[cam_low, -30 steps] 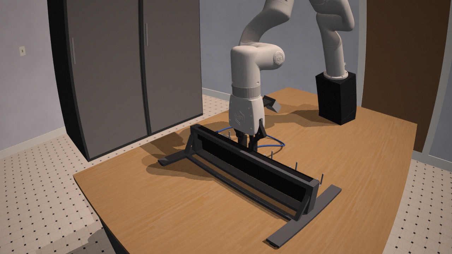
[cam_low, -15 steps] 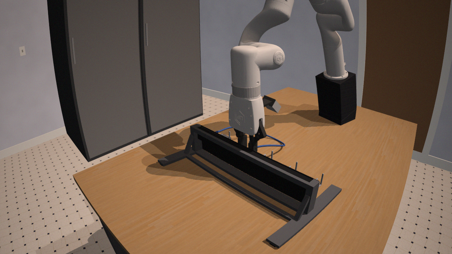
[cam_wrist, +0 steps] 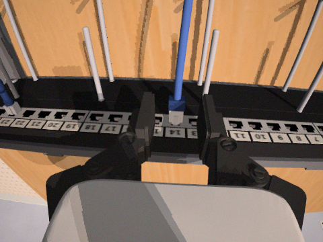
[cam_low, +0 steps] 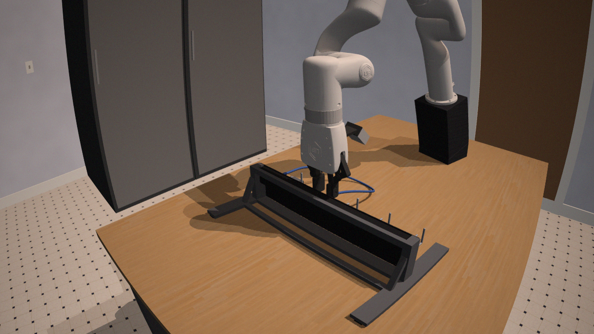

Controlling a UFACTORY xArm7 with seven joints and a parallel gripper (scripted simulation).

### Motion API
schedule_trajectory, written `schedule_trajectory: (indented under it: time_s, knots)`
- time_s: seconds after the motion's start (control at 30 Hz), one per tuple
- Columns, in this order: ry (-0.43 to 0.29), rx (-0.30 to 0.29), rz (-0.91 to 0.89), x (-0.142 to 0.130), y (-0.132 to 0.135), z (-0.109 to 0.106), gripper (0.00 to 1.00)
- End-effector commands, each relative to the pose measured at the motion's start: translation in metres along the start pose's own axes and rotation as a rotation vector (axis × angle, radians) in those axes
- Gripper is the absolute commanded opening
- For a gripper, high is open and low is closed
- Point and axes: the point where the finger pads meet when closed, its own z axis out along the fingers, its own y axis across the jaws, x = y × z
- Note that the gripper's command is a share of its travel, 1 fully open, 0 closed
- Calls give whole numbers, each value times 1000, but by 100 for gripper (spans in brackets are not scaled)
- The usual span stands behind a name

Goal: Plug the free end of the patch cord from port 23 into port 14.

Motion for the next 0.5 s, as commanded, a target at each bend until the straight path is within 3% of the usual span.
schedule_trajectory:
  time_s: [0.0,0.47]
  knots:
    - [-5,0,0,-2,0,-9,38]
    - [-5,0,0,0,0,-50,38]
